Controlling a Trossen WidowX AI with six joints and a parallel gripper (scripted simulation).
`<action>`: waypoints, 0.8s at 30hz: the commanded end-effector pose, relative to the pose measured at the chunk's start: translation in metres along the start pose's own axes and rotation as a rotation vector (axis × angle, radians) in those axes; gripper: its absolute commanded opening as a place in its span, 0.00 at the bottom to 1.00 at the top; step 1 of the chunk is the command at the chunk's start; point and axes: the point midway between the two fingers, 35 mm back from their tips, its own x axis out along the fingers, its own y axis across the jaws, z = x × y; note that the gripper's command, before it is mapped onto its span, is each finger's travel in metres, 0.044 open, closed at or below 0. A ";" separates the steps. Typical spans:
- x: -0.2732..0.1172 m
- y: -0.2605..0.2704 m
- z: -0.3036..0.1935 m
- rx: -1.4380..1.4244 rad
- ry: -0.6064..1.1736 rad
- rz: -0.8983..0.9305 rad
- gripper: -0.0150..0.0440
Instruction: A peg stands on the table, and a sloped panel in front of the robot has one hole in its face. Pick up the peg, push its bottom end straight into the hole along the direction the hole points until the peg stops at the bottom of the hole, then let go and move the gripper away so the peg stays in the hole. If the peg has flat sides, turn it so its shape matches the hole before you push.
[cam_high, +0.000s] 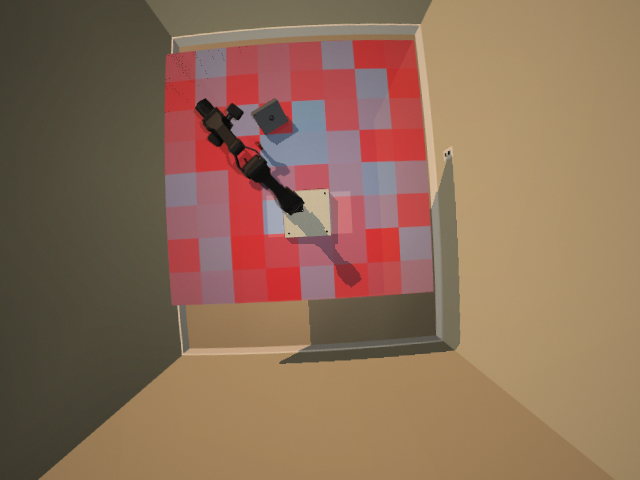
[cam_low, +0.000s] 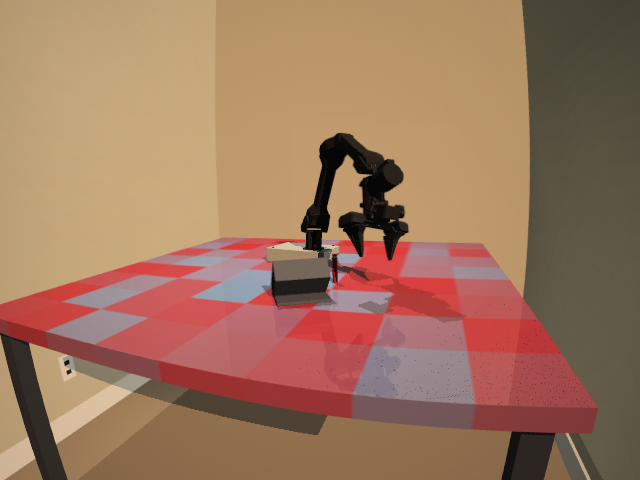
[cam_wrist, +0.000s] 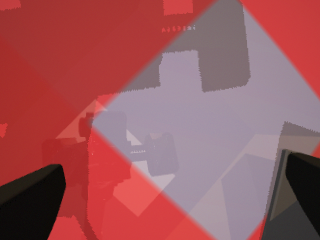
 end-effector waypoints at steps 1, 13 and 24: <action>-0.008 -0.009 -0.022 0.122 0.063 0.027 1.00; -0.034 -0.030 -0.095 0.536 0.290 0.074 1.00; -0.050 -0.036 -0.130 0.731 0.398 0.082 1.00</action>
